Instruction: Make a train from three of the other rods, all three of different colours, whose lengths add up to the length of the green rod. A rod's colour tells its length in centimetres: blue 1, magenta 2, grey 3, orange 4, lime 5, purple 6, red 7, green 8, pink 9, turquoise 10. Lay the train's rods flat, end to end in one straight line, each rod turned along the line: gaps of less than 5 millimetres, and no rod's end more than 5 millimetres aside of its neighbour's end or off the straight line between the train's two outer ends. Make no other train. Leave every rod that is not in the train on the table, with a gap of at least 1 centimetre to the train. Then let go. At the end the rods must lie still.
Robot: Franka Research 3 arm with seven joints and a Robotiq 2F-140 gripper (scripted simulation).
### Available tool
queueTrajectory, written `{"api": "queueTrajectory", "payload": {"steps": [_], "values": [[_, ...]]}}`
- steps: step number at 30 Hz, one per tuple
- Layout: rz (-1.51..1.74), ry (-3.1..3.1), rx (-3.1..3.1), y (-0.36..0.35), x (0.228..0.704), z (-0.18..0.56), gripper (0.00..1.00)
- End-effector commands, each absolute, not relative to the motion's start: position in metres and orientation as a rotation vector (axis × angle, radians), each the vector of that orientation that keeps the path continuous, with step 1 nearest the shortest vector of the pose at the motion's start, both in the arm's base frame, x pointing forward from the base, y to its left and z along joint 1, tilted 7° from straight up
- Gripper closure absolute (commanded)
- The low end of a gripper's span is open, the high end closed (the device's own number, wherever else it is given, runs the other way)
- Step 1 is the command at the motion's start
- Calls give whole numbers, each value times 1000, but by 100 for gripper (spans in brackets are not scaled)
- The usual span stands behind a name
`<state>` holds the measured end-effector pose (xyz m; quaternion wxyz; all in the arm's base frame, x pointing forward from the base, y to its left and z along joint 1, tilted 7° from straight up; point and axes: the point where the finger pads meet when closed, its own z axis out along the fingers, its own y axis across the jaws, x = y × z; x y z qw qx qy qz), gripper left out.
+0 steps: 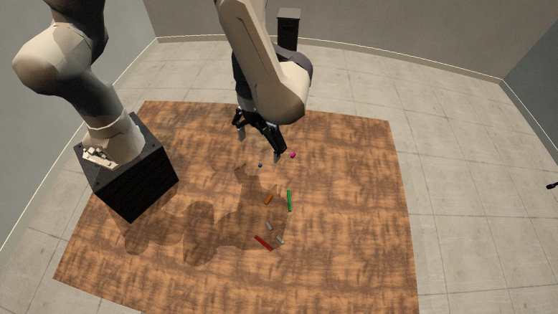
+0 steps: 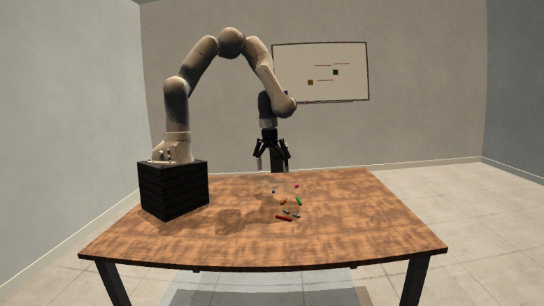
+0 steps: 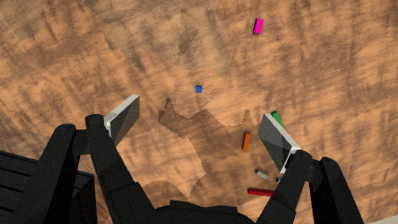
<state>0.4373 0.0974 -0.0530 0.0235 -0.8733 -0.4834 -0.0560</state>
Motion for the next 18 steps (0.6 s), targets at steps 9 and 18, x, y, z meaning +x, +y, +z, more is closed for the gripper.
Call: {"api": "queueTrajectory", "payload": {"steps": [9,18], "values": [[-131,-946,-2923,45,466,-63,0],[-111,-619,-3001,14,481,-68,0]]}}
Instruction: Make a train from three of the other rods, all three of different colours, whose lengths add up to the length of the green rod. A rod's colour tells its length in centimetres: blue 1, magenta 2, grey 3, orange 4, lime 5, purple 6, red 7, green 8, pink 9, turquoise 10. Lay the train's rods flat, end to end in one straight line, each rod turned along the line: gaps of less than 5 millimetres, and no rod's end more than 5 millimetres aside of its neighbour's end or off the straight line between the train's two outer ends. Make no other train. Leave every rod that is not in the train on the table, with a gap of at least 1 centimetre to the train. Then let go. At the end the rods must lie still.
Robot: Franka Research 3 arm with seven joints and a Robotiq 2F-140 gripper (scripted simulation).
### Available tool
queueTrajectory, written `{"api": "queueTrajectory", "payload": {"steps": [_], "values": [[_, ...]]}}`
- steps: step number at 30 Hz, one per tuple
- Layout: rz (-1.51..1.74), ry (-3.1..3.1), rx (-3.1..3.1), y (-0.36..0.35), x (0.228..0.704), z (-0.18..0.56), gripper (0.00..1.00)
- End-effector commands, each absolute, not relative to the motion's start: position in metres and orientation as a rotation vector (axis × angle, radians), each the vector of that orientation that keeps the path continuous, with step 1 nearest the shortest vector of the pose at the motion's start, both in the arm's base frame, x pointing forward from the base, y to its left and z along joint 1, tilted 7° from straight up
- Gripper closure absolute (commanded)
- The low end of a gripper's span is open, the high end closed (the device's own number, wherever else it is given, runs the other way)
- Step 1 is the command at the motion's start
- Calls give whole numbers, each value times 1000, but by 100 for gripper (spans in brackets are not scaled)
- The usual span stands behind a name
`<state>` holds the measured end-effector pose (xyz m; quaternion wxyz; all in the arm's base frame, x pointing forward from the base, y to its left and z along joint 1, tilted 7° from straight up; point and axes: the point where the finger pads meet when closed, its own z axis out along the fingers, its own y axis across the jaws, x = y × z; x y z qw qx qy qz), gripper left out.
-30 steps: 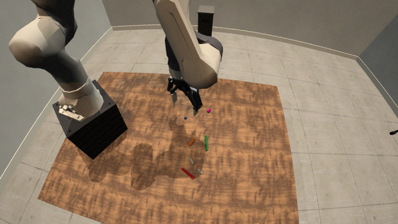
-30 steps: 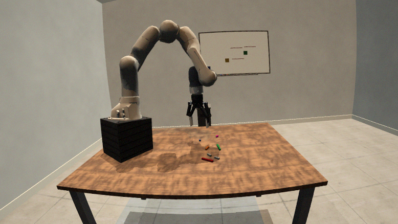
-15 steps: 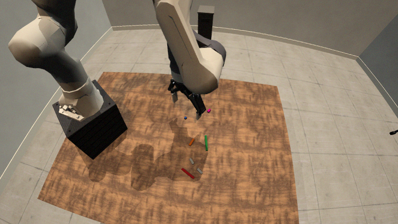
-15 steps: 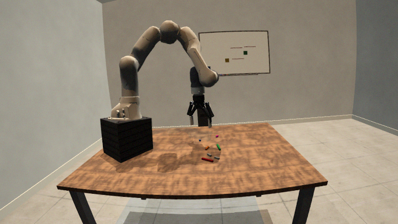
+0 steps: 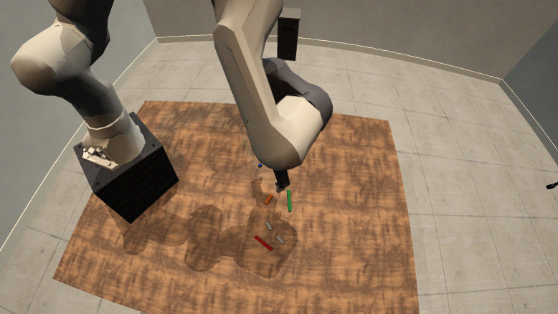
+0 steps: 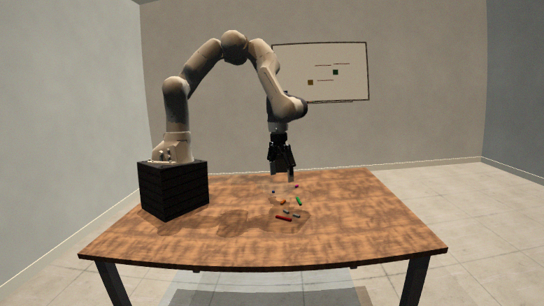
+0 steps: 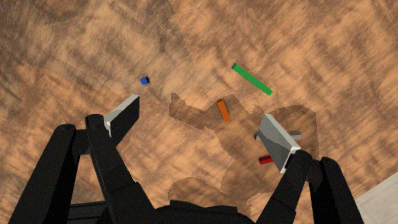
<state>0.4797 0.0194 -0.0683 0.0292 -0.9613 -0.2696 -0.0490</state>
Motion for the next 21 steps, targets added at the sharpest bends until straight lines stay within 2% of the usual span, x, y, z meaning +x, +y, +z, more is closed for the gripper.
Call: {"api": "queueTrajectory", "payload": {"steps": [1,21], "values": [[-109,-582,-3007,10,482,-69,0],[-74,120,-3045,-61,506,-81,0]]}}
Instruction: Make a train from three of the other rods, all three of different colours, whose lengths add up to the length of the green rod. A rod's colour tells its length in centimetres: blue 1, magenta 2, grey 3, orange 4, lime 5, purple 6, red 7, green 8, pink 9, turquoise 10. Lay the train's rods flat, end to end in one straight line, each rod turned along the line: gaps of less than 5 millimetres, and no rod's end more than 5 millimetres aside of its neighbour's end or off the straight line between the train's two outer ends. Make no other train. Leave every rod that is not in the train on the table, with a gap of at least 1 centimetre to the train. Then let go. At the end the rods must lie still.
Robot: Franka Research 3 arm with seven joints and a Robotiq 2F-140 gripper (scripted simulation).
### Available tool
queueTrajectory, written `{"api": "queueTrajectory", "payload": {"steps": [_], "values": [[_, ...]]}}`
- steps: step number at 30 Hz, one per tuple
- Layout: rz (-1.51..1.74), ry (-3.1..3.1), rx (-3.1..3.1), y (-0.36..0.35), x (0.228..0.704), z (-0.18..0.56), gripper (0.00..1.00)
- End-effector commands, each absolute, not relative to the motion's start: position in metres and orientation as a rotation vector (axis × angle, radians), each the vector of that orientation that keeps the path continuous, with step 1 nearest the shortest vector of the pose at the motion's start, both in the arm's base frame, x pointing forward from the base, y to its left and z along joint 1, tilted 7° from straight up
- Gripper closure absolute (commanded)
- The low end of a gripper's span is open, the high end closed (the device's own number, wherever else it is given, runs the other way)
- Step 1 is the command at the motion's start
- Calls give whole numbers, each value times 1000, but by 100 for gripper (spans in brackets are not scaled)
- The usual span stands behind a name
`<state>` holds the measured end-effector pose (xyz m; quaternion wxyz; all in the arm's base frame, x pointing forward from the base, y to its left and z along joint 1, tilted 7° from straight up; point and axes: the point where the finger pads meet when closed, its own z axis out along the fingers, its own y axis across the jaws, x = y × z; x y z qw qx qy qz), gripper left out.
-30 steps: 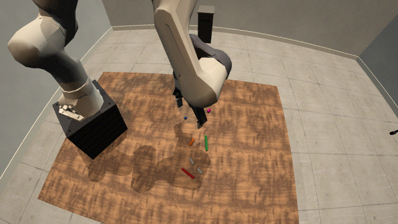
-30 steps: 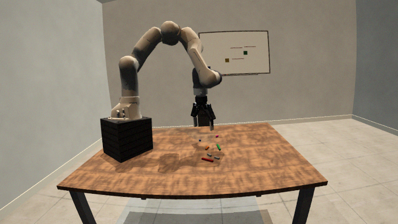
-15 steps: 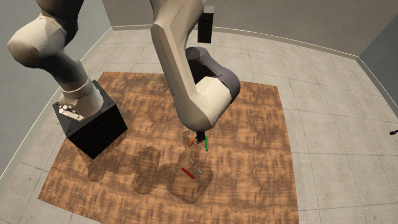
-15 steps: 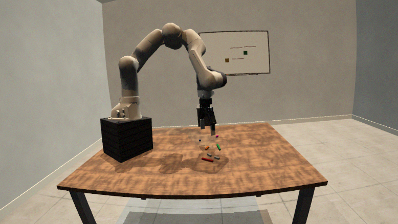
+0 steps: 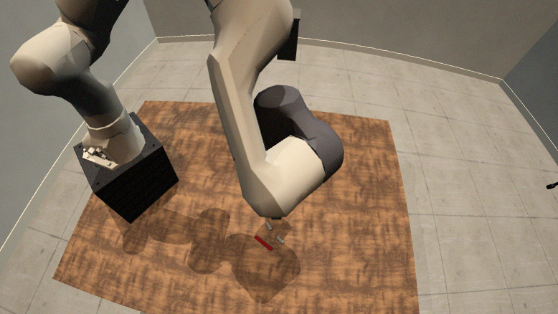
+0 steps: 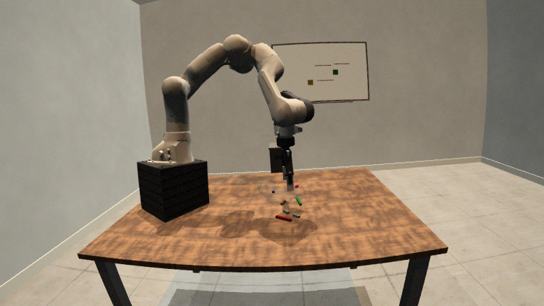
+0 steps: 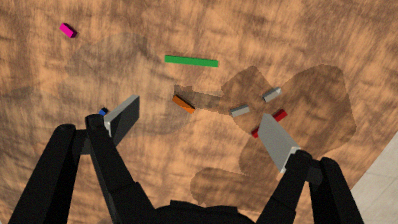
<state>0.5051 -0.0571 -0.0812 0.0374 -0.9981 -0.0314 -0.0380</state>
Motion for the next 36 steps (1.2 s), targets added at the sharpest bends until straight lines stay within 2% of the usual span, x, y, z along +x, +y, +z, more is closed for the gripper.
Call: {"api": "queueTrajectory", "payload": {"steps": [1,36], "values": [[-73,154,-3043,-65,507,-81,0],[-49,1132,-2807,-176,526,-93,0]]}}
